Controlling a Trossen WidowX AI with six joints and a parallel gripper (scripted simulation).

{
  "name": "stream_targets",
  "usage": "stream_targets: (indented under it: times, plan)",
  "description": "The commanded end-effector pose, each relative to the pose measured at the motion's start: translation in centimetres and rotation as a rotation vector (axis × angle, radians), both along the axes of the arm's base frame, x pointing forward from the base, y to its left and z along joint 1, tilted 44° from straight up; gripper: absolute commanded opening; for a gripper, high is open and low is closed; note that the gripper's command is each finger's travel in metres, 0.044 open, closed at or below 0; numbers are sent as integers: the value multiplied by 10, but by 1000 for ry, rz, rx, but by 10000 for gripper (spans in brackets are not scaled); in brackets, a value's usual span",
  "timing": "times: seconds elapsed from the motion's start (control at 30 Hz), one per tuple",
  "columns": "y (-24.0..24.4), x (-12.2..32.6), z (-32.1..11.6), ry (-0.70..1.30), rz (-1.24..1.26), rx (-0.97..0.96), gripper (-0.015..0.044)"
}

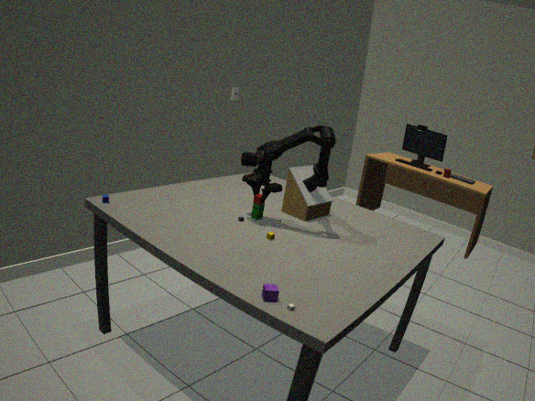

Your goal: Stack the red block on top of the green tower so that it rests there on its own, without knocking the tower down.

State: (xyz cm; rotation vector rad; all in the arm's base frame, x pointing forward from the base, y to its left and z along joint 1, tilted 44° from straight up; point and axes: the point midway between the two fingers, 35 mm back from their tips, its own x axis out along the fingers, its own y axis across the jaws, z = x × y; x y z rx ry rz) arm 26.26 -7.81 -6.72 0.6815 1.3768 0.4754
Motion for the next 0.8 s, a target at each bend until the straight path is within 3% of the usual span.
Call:
stream_targets:
  times: [0.0,0.47,0.77]
  plan:
    - [0,0,0,0,1,0,79]
    - [0,0,0,0,1,0,440]
    - [0,0,0,0,1,0,440]
